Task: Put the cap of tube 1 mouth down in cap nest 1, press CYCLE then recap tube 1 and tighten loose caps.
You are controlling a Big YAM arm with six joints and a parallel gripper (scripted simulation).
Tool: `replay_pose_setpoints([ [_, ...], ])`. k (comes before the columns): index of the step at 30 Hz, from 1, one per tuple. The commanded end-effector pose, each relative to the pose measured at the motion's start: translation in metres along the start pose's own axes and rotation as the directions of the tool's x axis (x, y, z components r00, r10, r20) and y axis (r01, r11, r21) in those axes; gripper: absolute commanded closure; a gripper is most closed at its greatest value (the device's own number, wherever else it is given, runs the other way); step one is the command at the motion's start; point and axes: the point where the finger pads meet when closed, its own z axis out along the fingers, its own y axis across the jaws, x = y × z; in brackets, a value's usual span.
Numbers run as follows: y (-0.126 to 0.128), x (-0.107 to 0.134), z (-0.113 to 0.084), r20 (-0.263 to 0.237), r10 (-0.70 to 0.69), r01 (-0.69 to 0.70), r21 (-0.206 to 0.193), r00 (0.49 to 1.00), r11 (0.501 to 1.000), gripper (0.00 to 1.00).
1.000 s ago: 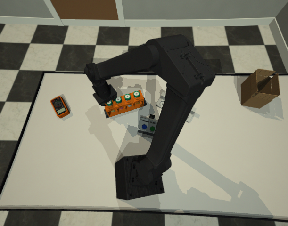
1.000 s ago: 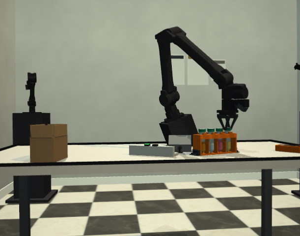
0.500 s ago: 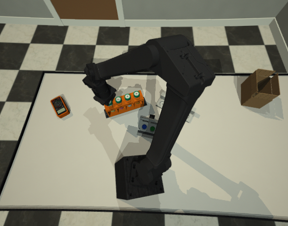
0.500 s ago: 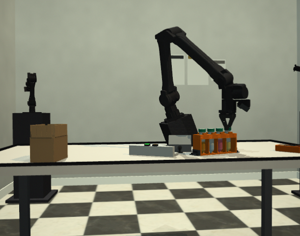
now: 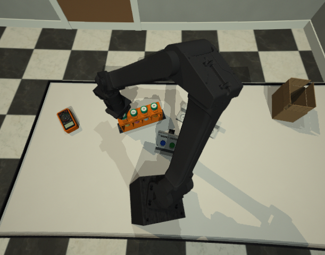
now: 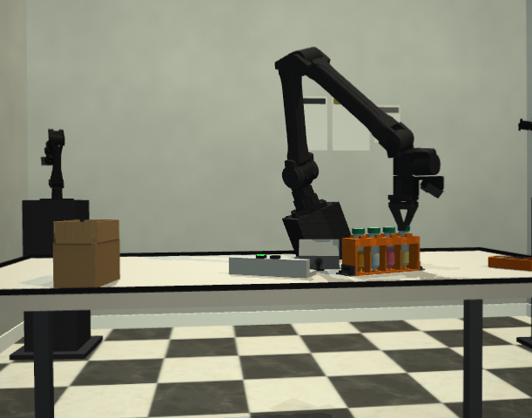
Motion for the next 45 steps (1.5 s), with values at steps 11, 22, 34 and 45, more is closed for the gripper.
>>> replay_pose_setpoints([
  [11, -0.0014, -0.0099, -0.0083, 0.038, 0.348, -0.349, 0.001, 0.937, 0.937, 1.0],
  [22, -0.001, -0.0088, -0.0048, 0.029, 0.661, -0.661, -0.01, 0.75, 0.75, 1.0],
  [34, -0.0052, -0.0109, -0.0072, 0.027, 0.695, -0.695, -0.012, 0.718, 0.719, 0.51],
  [45, -0.0028, -0.0125, -0.0124, 0.041, 0.623, -0.623, -0.012, 0.781, 0.782, 0.51],
])
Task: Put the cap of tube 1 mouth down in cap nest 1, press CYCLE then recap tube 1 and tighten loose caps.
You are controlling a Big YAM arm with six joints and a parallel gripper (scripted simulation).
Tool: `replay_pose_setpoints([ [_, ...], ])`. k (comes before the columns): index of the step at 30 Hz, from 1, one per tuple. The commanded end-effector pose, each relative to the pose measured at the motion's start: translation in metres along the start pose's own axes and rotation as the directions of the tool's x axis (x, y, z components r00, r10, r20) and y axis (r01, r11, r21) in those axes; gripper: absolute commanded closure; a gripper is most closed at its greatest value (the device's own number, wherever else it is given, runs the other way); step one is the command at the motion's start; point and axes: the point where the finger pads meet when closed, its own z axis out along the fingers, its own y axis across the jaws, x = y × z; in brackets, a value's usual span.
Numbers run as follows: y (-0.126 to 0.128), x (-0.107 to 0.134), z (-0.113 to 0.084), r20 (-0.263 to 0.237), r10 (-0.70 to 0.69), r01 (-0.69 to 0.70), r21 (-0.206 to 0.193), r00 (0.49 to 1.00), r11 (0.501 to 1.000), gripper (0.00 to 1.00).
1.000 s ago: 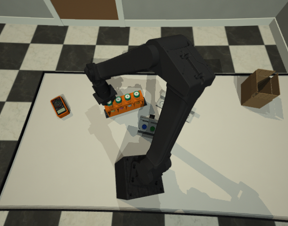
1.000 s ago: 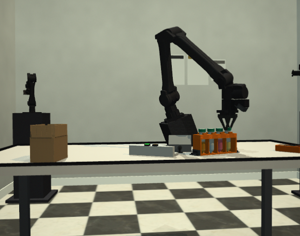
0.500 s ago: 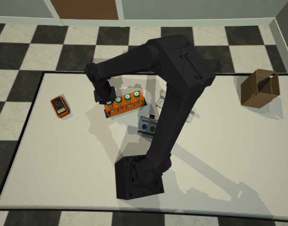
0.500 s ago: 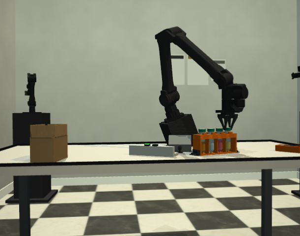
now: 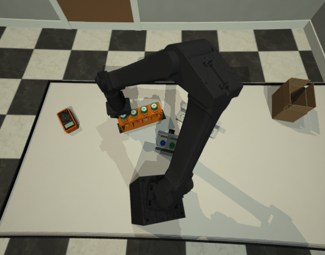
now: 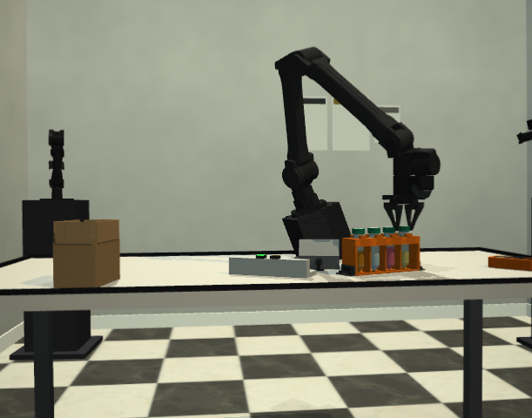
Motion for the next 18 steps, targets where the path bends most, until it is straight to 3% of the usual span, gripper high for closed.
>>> replay_pose_setpoints([
  [1, 0.0062, -0.0112, -0.0126, 0.041, -0.103, 0.104, -0.01, 0.994, 0.995, 0.51],
  [7, 0.0062, -0.0112, -0.0126, 0.042, -0.337, 0.337, -0.001, 0.941, 0.942, 0.51],
  [13, 0.0057, -0.0113, -0.0123, 0.041, -0.549, 0.55, 0.008, 0.835, 0.835, 0.51],
  [15, 0.0057, -0.0113, -0.0123, 0.041, -0.549, 0.55, 0.008, 0.835, 0.835, 0.51],
  [18, 0.0058, -0.0107, -0.0123, 0.04, -0.646, 0.646, 0.012, 0.762, 0.763, 0.51],
])
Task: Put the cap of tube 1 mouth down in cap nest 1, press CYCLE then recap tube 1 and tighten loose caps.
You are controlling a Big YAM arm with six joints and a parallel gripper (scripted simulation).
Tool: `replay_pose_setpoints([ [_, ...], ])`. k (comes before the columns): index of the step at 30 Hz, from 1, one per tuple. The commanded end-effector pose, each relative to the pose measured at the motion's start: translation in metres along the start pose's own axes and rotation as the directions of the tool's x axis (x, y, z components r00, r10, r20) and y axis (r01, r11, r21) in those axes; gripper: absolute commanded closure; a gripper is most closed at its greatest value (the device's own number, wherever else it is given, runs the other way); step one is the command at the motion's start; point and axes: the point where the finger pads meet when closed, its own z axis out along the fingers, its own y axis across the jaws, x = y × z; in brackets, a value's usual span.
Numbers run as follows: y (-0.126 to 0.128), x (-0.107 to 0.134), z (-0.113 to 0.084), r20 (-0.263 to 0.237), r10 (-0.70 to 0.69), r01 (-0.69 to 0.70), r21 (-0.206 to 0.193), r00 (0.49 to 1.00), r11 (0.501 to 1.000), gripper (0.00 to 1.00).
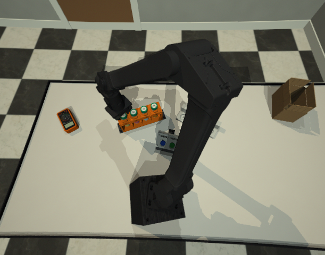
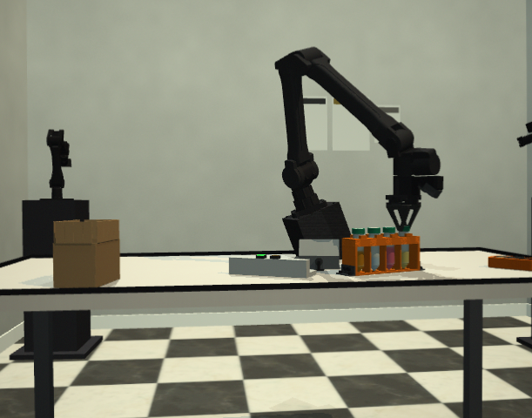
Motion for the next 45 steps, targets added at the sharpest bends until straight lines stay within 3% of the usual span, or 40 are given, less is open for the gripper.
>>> replay_pose_setpoints([
  [1, -0.0003, -0.012, -0.0122, 0.04, -0.199, 0.199, 0.012, 0.979, 0.98, 0.51],
  [6, -0.0001, -0.011, -0.0119, 0.036, -0.39, 0.389, 0.019, 0.92, 0.921, 0.51],
  [12, 0.0002, -0.0099, -0.0117, 0.03, -0.598, 0.597, 0.026, 0.801, 0.802, 0.51],
  [14, 0.0002, -0.0099, -0.0117, 0.03, -0.598, 0.597, 0.026, 0.801, 0.802, 0.51],
  [15, 0.0004, -0.0097, -0.0117, 0.029, -0.63, 0.629, 0.027, 0.776, 0.777, 0.51],
  [22, 0.0006, -0.0082, -0.0113, 0.02, -0.82, 0.819, 0.033, 0.572, 0.573, 0.51],
  [29, 0.001, -0.0068, -0.0111, 0.01, -0.946, 0.946, 0.036, 0.323, 0.323, 0.51],
  [31, 0.001, -0.0068, -0.0111, 0.01, -0.946, 0.946, 0.036, 0.323, 0.323, 0.51],
  [39, -0.0002, -0.0098, -0.0125, -0.003, -1.0, 0.999, 0.042, 0.012, 0.012, 0.51],
  [40, -0.0001, -0.01, -0.0129, -0.004, -1.0, 0.999, 0.042, -0.007, -0.007, 0.51],
  [44, -0.0006, -0.0107, -0.0142, -0.004, -1.0, 0.999, 0.044, -0.006, -0.007, 0.51],
  [45, -0.0027, -0.011, -0.0084, -0.003, -1.0, 1.0, 0.028, 0.008, 0.008, 0.51],
])
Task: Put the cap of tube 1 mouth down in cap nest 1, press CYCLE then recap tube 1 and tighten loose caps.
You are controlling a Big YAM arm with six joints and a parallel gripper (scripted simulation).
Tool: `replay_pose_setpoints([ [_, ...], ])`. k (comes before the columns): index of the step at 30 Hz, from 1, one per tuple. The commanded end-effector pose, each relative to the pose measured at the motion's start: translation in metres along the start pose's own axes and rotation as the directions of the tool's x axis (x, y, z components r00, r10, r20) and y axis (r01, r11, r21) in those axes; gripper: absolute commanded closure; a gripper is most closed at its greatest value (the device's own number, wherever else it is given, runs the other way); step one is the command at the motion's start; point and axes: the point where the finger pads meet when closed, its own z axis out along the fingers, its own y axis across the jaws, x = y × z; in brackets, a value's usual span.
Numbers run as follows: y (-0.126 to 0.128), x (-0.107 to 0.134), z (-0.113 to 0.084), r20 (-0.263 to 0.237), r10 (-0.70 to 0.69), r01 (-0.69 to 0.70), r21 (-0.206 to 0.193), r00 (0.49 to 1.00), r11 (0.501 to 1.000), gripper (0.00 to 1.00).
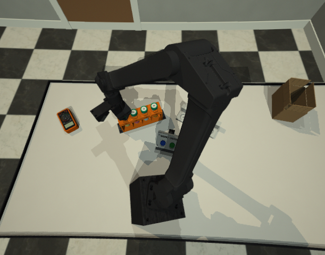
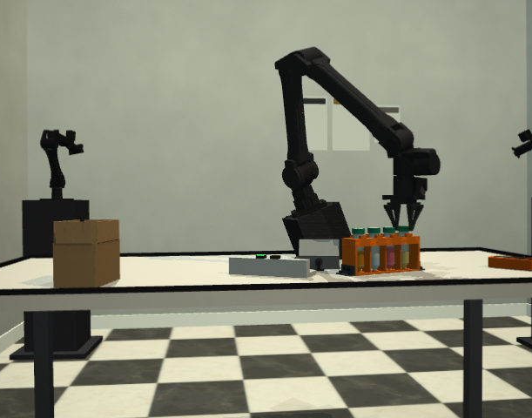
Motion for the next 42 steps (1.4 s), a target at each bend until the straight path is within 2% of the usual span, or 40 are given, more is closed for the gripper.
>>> replay_pose_setpoints([
  [1, -0.0115, 0.0022, -0.0086, -0.003, -0.05, 0.05, 0.029, 0.999, 0.998, 0.51],
  [4, -0.0115, 0.0022, -0.0086, -0.003, -0.05, 0.05, 0.029, 0.999, 0.998, 0.51],
  [5, -0.0115, 0.0022, -0.0086, -0.003, -0.05, 0.05, 0.029, 0.999, 0.998, 1.0],
  [17, -0.0115, 0.0022, -0.0086, -0.003, -0.05, 0.05, 0.029, 0.999, 0.998, 1.0],
  [18, -0.0113, 0.0007, -0.0147, -0.002, 0.008, -0.008, 0.044, 1.0, 0.999, 1.0],
  [20, -0.0113, 0.0007, -0.0147, -0.002, 0.008, -0.008, 0.044, 1.0, 0.999, 1.0],
  [24, -0.0111, 0.0011, -0.0139, 0.005, 0.207, -0.207, 0.044, 0.978, 0.977, 1.0],
  [29, -0.011, 0.0011, -0.013, 0.014, 0.443, -0.443, 0.041, 0.897, 0.896, 1.0],
  [35, -0.0097, 0.0009, -0.0117, 0.021, 0.675, -0.676, 0.03, 0.737, 0.736, 1.0],
  [37, -0.0097, 0.0009, -0.0117, 0.021, 0.675, -0.676, 0.03, 0.737, 0.736, 1.0],
  [42, -0.0093, 0.0009, -0.0113, 0.026, 0.844, -0.845, 0.022, 0.535, 0.535, 1.0],
])
